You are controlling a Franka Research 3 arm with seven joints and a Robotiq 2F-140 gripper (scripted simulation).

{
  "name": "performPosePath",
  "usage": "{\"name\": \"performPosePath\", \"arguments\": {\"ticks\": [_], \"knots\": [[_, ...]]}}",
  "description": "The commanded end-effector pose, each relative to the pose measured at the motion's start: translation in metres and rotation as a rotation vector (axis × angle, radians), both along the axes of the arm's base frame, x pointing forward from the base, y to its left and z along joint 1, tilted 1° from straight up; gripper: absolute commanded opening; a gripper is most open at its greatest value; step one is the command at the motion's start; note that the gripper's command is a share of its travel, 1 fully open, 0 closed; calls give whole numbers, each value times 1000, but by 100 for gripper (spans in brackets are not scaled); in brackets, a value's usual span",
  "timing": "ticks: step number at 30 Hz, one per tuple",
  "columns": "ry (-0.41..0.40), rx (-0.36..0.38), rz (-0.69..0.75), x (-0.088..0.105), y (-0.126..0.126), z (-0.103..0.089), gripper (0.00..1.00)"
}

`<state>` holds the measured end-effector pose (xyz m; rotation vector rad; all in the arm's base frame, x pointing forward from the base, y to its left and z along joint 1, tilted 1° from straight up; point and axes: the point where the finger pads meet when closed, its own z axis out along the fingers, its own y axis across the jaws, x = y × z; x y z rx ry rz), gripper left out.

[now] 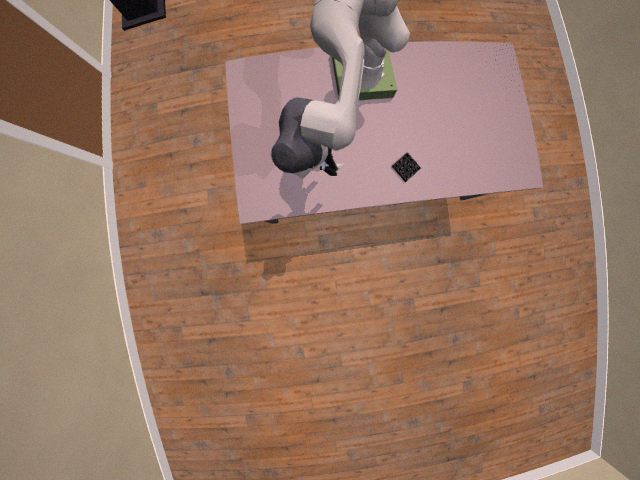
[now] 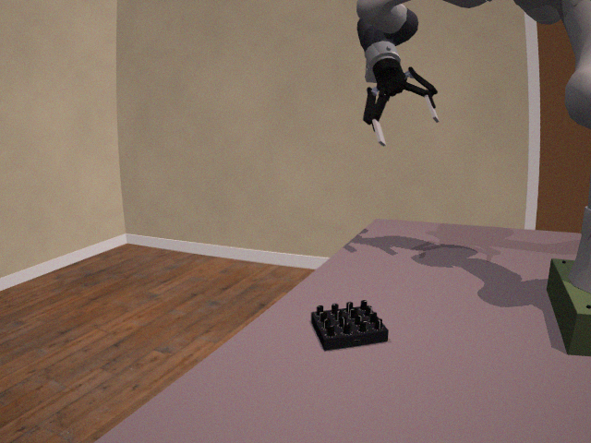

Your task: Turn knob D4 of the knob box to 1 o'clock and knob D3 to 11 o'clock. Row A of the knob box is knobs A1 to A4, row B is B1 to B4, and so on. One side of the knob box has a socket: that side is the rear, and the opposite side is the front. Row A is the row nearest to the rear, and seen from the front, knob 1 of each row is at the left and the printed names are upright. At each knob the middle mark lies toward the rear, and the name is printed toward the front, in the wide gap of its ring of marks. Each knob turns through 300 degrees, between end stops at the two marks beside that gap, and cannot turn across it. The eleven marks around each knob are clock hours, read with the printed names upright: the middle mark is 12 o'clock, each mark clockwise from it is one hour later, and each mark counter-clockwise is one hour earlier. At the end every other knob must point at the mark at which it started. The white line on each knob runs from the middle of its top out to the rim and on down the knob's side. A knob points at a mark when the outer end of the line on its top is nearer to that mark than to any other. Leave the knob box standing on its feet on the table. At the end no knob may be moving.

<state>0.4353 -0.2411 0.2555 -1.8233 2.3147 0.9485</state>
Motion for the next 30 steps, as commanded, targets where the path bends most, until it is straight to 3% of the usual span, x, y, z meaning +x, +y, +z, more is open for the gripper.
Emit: {"name": "performPosePath", "arguments": {"ticks": [1, 6, 7, 8, 23, 24, 30], "knots": [[-10, 0, 9, -1, -5, -3, 100], [-10, 0, 9, -1, -5, -3, 100], [-61, -37, 102, 17, 14, 11, 100], [-68, -42, 115, 19, 16, 13, 100], [-68, -42, 115, 19, 16, 13, 100], [-120, -77, 210, 36, 36, 27, 100], [-128, -82, 223, 38, 39, 29, 100]]}}
